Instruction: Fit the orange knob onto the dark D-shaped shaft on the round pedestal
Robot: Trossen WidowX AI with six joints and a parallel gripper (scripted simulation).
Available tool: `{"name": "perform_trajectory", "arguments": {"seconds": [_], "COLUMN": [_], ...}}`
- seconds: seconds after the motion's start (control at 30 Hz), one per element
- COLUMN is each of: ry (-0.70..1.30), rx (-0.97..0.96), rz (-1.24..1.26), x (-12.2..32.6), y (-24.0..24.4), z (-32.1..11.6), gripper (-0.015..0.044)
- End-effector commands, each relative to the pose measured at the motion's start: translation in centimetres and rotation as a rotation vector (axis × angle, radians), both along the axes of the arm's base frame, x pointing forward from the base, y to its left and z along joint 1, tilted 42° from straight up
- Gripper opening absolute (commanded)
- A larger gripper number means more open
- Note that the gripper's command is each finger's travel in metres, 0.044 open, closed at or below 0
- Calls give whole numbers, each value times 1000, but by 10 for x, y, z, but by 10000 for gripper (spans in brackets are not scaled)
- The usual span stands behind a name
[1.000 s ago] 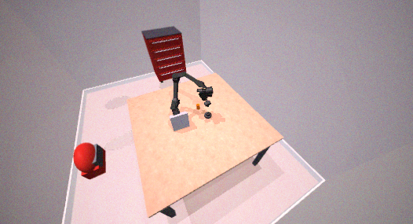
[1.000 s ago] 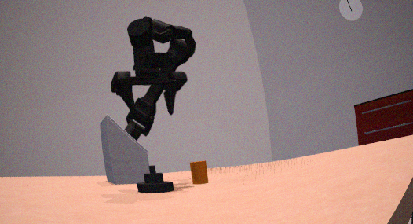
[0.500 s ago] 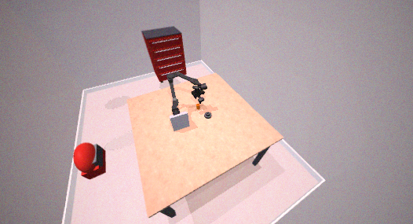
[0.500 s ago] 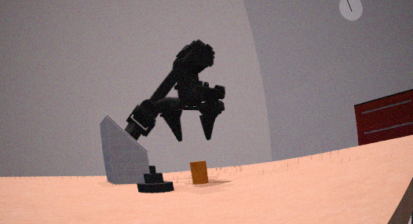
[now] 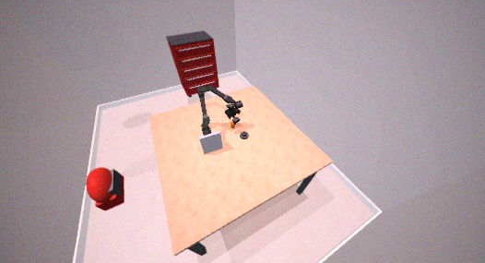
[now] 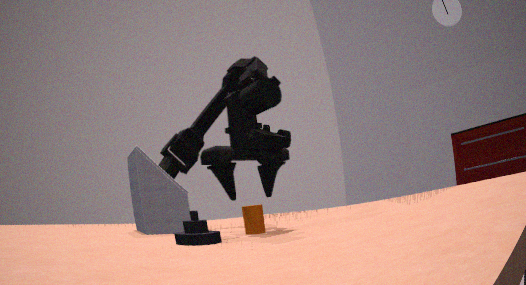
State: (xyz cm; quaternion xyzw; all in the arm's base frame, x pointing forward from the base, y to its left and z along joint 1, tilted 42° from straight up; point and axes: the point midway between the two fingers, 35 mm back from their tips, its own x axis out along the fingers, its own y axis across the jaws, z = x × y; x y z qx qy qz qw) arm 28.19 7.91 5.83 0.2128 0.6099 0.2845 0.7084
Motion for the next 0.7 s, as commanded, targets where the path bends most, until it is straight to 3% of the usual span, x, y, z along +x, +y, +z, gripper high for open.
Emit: {"name": "perform_trajectory", "arguments": {"seconds": [0.0,0.67], "ry": [13,13], "rx": [-2,-2], "rz": [-4,-4], "x": [0,4], "y": [3,25], "z": [-7,-31], "gripper": [440,440]}}
